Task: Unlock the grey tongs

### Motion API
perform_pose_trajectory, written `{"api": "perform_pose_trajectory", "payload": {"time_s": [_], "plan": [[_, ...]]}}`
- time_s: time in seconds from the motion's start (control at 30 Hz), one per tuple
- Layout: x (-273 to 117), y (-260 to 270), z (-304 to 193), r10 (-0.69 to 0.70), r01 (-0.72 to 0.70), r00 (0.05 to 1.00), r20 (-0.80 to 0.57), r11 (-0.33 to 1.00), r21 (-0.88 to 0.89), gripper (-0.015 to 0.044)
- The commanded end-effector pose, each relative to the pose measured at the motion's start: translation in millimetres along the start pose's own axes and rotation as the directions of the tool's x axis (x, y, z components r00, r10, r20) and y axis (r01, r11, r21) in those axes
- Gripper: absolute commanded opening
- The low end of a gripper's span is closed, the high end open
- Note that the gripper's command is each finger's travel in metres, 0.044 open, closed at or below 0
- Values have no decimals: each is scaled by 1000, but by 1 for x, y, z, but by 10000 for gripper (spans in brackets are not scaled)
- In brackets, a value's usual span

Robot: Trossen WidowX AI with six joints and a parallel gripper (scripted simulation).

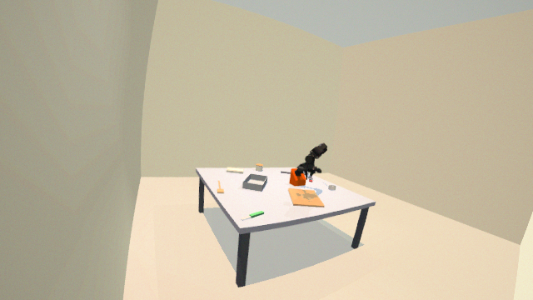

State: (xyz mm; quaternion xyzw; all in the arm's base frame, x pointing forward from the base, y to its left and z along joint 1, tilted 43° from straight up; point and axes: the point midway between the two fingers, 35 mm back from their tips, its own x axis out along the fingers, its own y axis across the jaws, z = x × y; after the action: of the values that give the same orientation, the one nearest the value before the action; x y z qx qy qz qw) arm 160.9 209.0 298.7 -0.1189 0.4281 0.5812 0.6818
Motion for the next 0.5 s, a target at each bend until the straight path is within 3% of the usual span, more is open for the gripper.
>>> {"api": "perform_pose_trajectory", "payload": {"time_s": [0.0, 0.47], "plan": [[2, -1, 1, -6, 6, 1000, 0, 1000, -4, -150], [24, -5, 3, -7, 7, 1000, -3, 1000, -6, -150]]}}
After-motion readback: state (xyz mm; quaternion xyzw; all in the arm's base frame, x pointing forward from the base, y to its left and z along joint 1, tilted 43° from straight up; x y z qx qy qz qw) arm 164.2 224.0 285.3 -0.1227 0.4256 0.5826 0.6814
